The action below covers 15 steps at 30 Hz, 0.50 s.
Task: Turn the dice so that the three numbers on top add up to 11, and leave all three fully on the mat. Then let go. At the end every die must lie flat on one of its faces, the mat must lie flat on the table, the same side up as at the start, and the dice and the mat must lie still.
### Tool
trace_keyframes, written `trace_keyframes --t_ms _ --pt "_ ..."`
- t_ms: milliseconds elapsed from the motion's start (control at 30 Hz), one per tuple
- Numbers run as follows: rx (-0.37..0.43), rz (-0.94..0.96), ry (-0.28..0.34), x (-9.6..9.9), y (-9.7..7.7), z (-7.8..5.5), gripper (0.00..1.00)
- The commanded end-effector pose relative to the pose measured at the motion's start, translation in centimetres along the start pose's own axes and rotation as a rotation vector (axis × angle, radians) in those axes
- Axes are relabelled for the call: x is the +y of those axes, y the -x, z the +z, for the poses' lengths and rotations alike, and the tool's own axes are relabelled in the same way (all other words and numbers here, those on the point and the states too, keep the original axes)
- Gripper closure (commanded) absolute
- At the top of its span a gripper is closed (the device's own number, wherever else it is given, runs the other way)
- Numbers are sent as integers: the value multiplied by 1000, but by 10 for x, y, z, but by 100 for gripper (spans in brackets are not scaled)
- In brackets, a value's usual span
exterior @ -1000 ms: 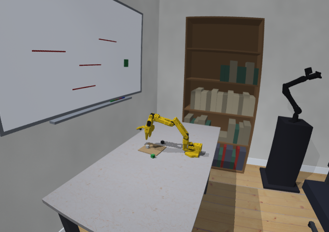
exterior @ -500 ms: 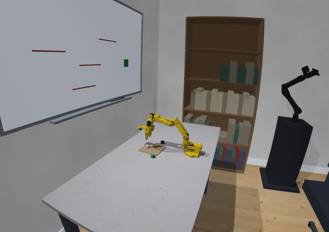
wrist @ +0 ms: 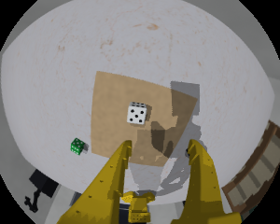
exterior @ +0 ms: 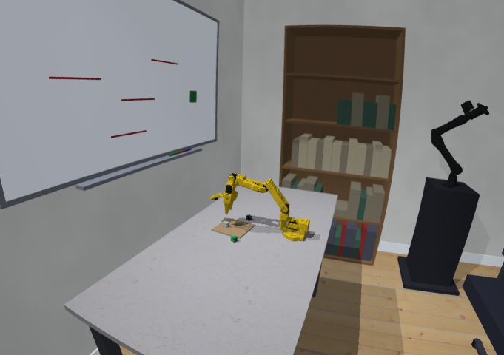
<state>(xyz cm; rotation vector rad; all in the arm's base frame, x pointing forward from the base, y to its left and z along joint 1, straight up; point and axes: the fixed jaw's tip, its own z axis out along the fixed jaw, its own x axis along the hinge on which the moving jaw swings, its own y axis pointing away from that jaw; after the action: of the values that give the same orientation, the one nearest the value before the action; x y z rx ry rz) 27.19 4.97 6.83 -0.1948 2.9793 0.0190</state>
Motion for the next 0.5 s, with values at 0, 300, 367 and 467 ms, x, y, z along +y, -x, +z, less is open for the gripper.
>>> trace_keyframes --t_ms 0,300,367,467 --pt "-57 -47 -5 -8 1 -18 71" --pt "2 -277 -20 -36 -18 -16 71" --pt "16 -337 -21 -43 -23 -15 71" --pt "29 -398 -20 -50 -28 -14 71"
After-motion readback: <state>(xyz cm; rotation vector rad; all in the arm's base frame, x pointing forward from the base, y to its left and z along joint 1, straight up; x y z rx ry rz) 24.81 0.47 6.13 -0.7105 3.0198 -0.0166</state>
